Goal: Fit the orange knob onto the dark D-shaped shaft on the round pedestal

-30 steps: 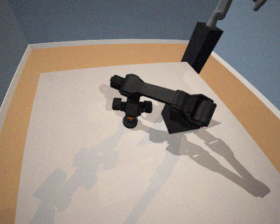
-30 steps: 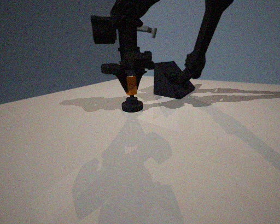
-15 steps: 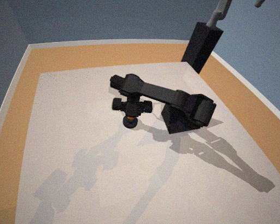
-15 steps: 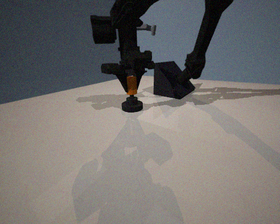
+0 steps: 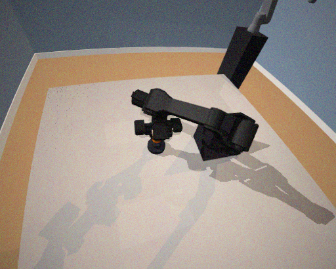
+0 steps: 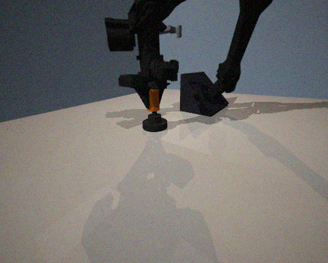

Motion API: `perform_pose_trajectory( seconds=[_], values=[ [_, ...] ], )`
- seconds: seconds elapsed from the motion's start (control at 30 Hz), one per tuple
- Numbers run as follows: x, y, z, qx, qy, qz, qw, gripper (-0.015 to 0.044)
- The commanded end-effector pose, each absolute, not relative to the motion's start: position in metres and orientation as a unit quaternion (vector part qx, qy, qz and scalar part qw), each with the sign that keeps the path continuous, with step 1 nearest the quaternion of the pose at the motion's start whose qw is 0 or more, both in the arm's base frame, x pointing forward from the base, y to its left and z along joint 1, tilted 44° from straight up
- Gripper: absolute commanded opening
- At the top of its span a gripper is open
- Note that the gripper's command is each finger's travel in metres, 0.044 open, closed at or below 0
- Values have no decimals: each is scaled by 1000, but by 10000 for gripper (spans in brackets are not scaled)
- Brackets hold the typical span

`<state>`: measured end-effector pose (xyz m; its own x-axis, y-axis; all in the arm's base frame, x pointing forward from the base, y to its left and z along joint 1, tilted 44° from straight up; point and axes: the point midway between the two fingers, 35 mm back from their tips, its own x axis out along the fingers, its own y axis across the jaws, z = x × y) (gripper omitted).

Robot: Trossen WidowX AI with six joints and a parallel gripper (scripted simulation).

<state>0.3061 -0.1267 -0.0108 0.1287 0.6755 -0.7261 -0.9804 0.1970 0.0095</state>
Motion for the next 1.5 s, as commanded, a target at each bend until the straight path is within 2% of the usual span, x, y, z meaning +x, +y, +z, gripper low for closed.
perform_pose_trajectory(
  seconds=[0.0, 0.53, 0.8, 1.47],
  values=[
    [306, -126, -11, -250, 306, 584, 710, 0],
    [302, -126, -6, -250, 306, 584, 710, 0],
    [304, -127, -7, -323, 243, 612, 680, 0],
    [306, -127, -9, -323, 243, 612, 680, 0]
  ],
)
